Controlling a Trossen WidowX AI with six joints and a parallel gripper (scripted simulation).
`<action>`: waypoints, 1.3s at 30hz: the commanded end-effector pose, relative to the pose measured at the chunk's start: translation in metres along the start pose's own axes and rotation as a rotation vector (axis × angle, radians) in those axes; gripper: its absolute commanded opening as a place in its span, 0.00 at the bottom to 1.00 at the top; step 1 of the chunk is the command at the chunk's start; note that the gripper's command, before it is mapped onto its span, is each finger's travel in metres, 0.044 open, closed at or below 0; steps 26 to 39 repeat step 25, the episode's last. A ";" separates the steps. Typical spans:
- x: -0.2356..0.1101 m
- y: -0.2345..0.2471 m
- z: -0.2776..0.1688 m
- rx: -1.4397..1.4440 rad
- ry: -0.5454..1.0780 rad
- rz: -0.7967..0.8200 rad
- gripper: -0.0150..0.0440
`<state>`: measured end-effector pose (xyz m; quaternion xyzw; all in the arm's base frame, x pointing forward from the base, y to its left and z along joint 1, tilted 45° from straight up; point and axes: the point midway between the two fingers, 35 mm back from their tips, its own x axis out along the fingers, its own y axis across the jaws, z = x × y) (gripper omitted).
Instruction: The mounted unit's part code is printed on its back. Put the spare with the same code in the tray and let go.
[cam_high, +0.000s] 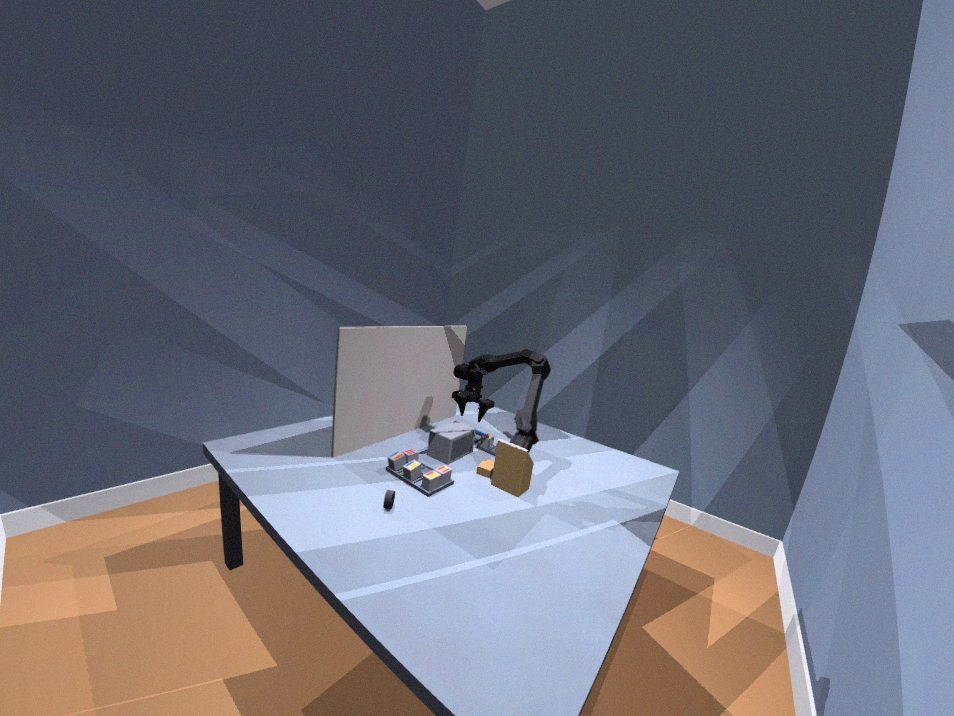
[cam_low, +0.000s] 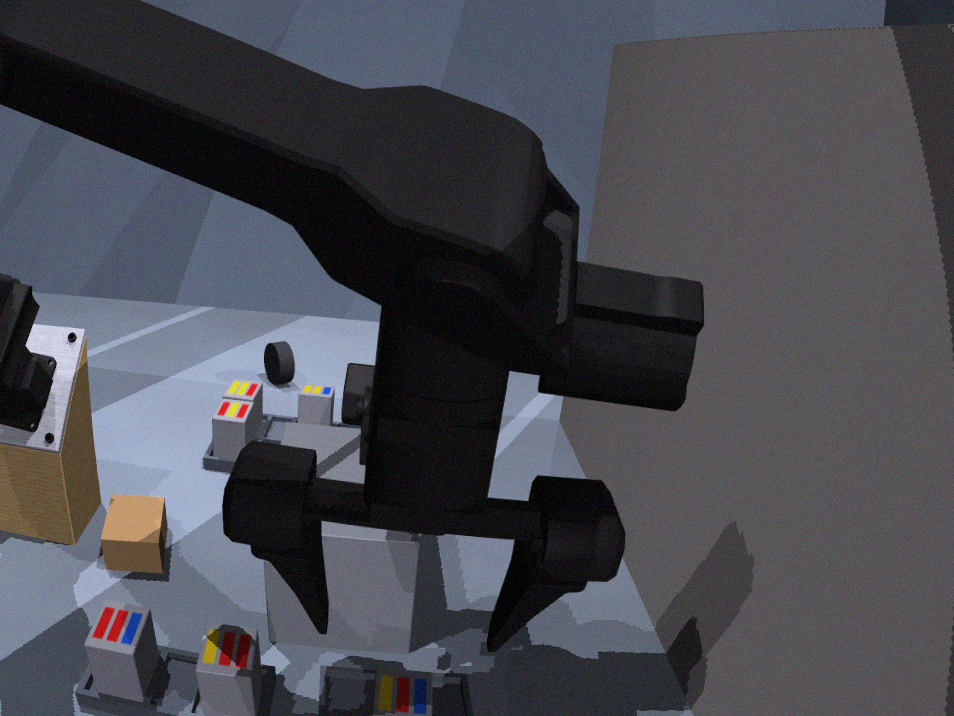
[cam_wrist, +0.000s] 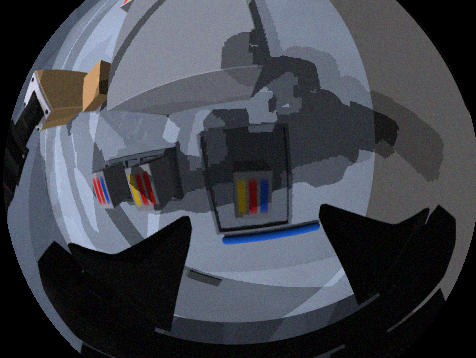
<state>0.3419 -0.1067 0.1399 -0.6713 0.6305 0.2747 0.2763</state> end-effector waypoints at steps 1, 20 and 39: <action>-0.041 0.003 -0.005 0.011 0.009 -0.018 1.00; -0.040 -0.001 -0.002 0.006 0.003 -0.041 1.00; -0.040 -0.001 -0.002 0.006 0.003 -0.041 1.00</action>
